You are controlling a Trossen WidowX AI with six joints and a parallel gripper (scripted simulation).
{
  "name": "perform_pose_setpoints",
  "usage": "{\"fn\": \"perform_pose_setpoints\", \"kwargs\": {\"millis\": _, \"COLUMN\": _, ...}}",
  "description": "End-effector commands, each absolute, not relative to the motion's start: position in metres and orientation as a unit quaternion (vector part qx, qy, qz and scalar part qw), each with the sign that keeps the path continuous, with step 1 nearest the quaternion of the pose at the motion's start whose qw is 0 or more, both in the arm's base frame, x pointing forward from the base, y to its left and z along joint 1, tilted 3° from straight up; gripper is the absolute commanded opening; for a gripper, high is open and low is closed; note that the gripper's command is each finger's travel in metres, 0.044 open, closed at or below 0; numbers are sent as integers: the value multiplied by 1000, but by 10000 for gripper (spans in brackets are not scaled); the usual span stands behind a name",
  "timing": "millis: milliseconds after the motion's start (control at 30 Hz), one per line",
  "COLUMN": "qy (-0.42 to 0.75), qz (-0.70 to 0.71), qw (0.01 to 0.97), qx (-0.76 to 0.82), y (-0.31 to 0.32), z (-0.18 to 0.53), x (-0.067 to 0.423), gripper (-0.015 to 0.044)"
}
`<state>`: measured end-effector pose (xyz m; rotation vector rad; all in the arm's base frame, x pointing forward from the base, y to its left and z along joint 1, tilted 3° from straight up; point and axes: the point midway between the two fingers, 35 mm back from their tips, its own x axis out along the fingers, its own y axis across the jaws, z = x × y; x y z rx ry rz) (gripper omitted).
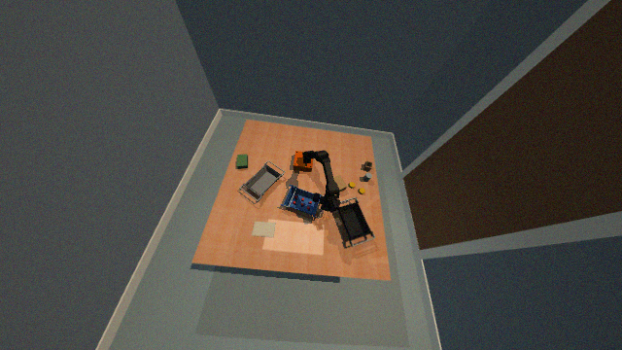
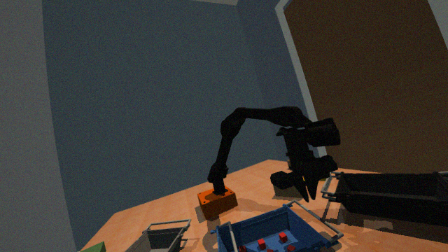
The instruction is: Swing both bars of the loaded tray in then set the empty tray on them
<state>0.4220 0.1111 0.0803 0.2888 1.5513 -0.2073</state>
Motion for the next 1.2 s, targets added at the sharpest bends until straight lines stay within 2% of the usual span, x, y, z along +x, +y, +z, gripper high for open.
{"fn": "perform_pose_setpoints", "kwargs": {"millis": 0, "qy": 693, "qz": -105, "qw": 699, "qx": 141, "y": 103, "z": 79, "x": 426, "gripper": 82}}
{"fn": "perform_pose_setpoints", "kwargs": {"millis": 600, "qy": 693, "qz": -105, "qw": 699, "qx": 141, "y": 106, "z": 20, "x": 427, "gripper": 82}}
{"fn": "perform_pose_setpoints", "kwargs": {"millis": 1167, "qy": 693, "qz": -106, "qw": 699, "qx": 140, "y": 75, "z": 51, "x": 416, "gripper": 82}}
